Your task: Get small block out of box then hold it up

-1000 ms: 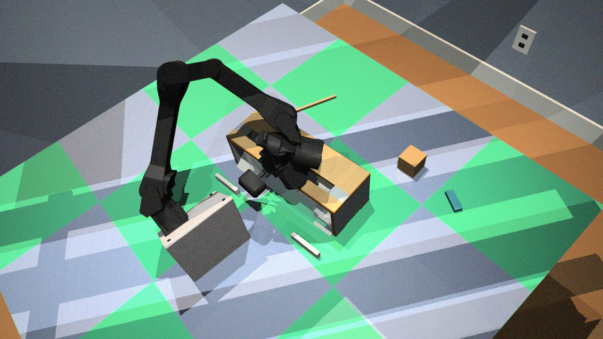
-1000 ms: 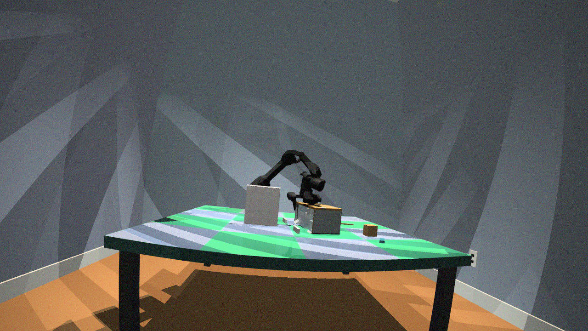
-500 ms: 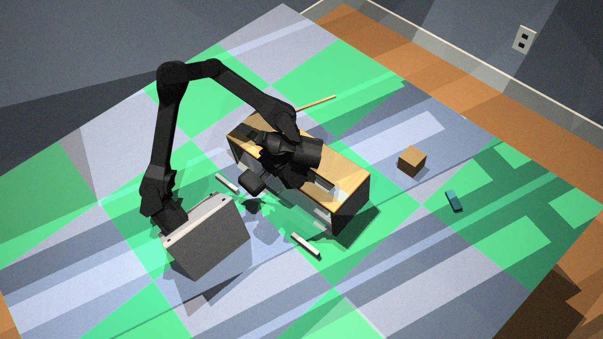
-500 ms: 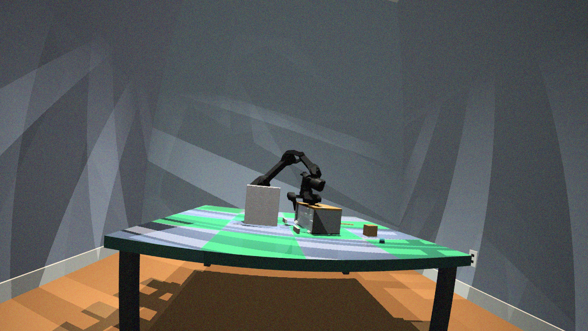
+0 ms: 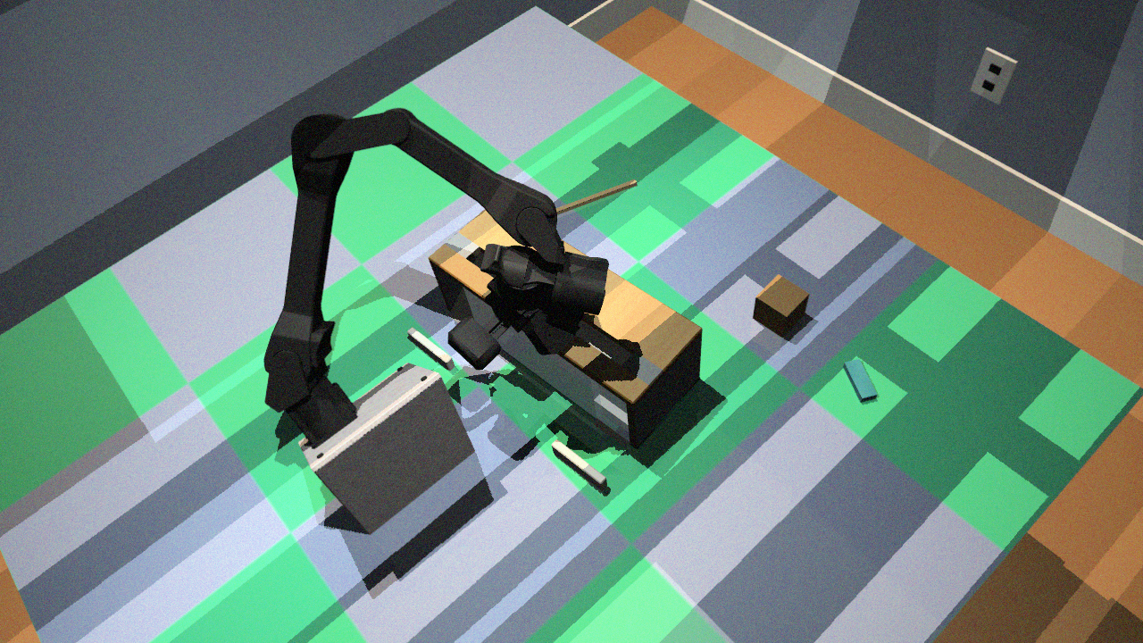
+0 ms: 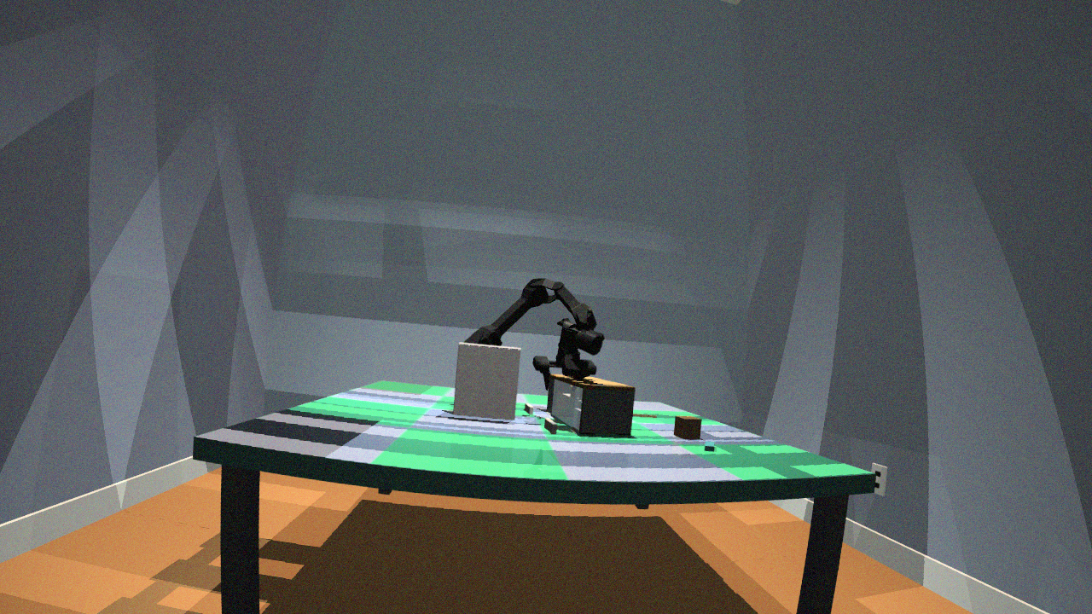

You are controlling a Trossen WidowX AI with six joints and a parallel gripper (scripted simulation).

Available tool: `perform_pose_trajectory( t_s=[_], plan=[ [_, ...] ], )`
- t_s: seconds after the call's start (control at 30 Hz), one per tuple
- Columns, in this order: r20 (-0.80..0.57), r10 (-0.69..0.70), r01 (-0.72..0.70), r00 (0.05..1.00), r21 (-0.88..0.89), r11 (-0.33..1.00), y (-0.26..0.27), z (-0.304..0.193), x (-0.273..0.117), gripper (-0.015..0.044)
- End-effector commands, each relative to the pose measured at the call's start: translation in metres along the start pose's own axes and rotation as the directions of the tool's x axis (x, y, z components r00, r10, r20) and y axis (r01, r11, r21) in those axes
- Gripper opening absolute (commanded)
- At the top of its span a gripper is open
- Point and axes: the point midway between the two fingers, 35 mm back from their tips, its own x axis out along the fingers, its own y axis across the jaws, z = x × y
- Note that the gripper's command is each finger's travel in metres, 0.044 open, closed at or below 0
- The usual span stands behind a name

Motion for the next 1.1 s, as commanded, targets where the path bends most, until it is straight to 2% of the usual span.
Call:
perform_pose_trajectory(
  t_s=[0.0,1.07],
  plan=[
    [-0.002,0.004,-0.004,1.0,0.001,1.0,0.0,-0.005,0.002,0.04],
    [-0.003,0.004,-0.004,1.0,0.001,1.0,0.0,-0.014,0.005,0.04]
  ],
)
